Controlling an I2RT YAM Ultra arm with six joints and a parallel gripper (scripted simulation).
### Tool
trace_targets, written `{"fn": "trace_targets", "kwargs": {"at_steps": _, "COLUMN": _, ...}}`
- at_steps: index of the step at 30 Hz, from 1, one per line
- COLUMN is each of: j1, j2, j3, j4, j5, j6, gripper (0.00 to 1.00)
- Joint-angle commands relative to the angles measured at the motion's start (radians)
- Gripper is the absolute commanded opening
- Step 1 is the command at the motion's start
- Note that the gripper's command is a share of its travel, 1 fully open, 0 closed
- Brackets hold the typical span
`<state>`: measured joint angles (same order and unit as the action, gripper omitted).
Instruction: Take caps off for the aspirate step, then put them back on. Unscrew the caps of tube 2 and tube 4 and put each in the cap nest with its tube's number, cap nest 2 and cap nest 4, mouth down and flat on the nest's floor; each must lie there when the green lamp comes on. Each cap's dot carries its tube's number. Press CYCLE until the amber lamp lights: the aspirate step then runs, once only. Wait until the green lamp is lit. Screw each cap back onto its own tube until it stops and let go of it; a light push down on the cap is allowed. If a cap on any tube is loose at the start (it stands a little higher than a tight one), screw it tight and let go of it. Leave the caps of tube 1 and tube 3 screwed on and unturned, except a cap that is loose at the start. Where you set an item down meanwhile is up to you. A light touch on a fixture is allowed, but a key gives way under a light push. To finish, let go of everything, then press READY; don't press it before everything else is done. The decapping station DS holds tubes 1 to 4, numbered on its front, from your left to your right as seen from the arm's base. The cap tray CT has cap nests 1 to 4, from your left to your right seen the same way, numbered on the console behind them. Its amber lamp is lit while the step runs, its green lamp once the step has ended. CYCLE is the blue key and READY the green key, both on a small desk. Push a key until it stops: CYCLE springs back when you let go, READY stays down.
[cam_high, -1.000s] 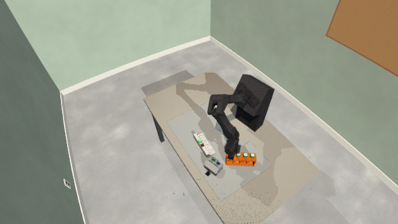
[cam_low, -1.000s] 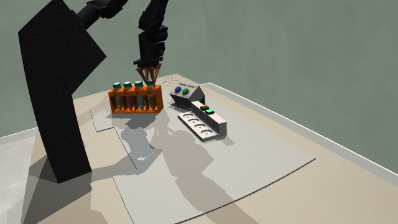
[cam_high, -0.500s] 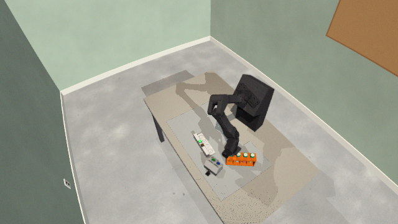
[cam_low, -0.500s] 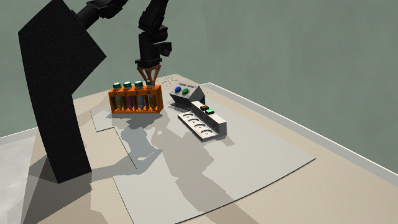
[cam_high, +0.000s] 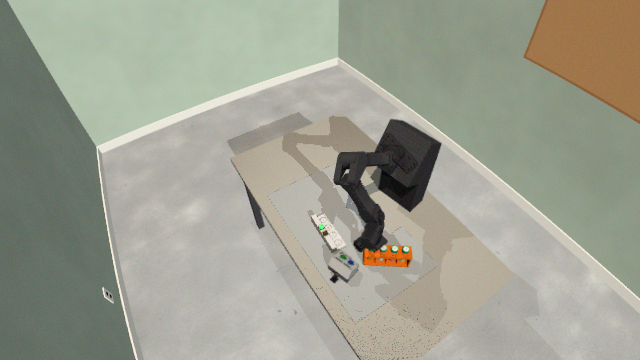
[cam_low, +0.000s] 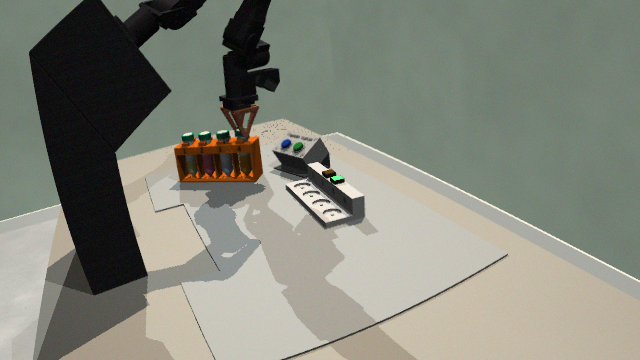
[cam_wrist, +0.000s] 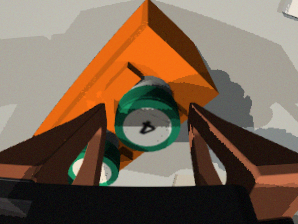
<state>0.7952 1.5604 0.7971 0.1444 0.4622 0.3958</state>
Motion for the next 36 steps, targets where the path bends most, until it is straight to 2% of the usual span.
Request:
{"fn": "trace_targets", "kwargs": {"at_steps": 1, "j1": 0.002, "j2": -0.005, "j3": 0.001, "j4": 0.001, "j5": -0.001, "j6": 0.007, "gripper": 0.49}}
{"fn": "trace_targets", "kwargs": {"at_steps": 7, "j1": 0.003, "j2": -0.007, "j3": 0.0, "j4": -0.001, "j5": 0.0, "j6": -0.032, "gripper": 0.49}}
{"fn": "trace_targets", "kwargs": {"at_steps": 22, "j1": 0.004, "j2": -0.009, "j3": 0.0, "j4": -0.002, "j5": 0.001, "j6": -0.632, "gripper": 0.49}}
{"fn": "trace_targets", "kwargs": {"at_steps": 24, "j1": 0.004, "j2": -0.009, "j3": 0.0, "j4": -0.002, "j5": 0.001, "j6": -0.632, "gripper": 0.49}}
{"fn": "trace_targets", "kwargs": {"at_steps": 28, "j1": 0.004, "j2": -0.009, "j3": -0.001, "j4": -0.001, "j5": 0.001, "j6": -0.777, "gripper": 0.49}}
{"fn": "trace_targets", "kwargs": {"at_steps": 34, "j1": 0.004, "j2": -0.009, "j3": -0.001, "j4": -0.001, "j5": 0.0, "j6": -0.777, "gripper": 0.49}}
{"fn": "trace_targets", "kwargs": {"at_steps": 35, "j1": 0.004, "j2": -0.009, "j3": -0.001, "j4": -0.001, "j5": 0.0, "j6": -0.777, "gripper": 0.0}}
{"fn": "trace_targets", "kwargs": {"at_steps": 36, "j1": 0.004, "j2": -0.009, "j3": -0.001, "j4": -0.001, "j5": 0.0, "j6": -0.777, "gripper": 0.0}}
